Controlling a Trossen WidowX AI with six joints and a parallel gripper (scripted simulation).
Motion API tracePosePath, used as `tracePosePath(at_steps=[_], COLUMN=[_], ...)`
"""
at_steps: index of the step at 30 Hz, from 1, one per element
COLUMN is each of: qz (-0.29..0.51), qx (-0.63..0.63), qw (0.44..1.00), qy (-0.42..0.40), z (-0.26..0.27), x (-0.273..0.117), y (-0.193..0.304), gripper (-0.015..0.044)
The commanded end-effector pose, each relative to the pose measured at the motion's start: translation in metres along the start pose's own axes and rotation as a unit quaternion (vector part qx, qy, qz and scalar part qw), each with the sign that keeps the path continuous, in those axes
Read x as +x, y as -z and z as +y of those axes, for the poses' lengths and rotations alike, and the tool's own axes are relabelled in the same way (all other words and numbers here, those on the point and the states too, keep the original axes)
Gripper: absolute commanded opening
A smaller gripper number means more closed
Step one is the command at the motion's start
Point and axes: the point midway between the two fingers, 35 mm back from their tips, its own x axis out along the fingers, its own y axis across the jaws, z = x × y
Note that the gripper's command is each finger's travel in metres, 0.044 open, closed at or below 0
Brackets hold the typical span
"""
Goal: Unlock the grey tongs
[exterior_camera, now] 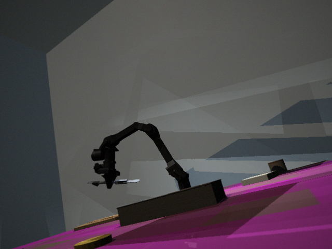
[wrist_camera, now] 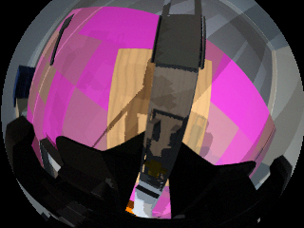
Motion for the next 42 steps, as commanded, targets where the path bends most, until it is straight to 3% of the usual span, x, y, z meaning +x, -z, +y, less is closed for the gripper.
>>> tracePosePath(at_steps=[1, 12, 42], qz=[0.029, 0.102, 0.103], qx=[-0.005, -0.016, -0.016], qw=[1.000, 0.995, 0.995], qy=[0.004, 0.008, 0.009], z=[0.000, 0.003, 0.001], x=[-0.001, -0.004, 0.026], y=[0.002, 0.009, 0.011], gripper=[-0.0150, -0.0150, -0.0150])
